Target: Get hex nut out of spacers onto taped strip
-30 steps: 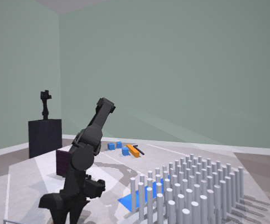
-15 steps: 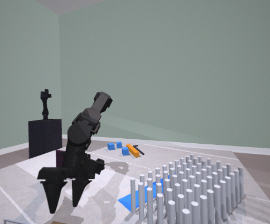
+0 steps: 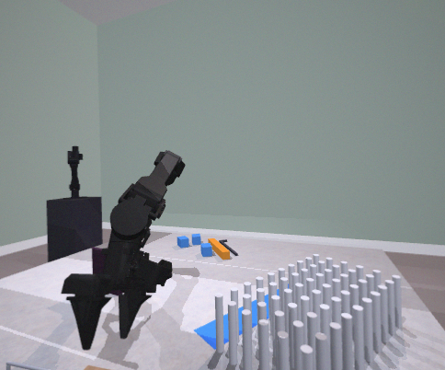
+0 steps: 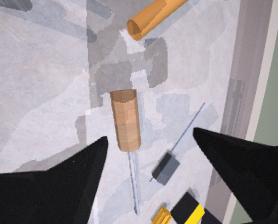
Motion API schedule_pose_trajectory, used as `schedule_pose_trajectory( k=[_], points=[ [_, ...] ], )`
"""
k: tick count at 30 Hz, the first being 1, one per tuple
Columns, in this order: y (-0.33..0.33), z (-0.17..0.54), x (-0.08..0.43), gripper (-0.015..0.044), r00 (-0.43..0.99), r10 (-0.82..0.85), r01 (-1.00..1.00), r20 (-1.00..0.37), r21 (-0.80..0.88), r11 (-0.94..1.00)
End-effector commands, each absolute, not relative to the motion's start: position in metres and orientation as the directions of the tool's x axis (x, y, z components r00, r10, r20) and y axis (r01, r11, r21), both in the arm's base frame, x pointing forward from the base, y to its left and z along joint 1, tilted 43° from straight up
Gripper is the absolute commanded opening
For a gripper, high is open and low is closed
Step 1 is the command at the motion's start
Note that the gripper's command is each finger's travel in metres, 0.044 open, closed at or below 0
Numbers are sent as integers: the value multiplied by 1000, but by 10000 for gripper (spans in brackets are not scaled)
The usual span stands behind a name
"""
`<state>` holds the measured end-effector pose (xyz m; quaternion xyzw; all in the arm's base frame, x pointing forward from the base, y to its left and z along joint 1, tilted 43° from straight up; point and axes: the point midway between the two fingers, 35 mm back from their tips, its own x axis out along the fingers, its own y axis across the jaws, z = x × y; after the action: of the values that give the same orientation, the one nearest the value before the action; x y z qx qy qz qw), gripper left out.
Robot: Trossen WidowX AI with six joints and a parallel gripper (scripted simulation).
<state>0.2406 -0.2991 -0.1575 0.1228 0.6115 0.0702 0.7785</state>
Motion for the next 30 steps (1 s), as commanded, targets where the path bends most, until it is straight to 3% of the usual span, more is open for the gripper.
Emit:
schedule_pose_trajectory(
  k=[1,7,19,26,30],
  points=[
    [-300,-157,241,440,241,257,37,-936,273,961],
    [-301,-158,242,440,222,266,35,-938,280,959],
    [-305,-158,253,440,-131,405,6,-905,408,913],
    [-305,-157,253,440,-151,410,4,-899,415,910],
    [-305,-157,253,335,-151,410,4,-899,415,910]
  ],
)
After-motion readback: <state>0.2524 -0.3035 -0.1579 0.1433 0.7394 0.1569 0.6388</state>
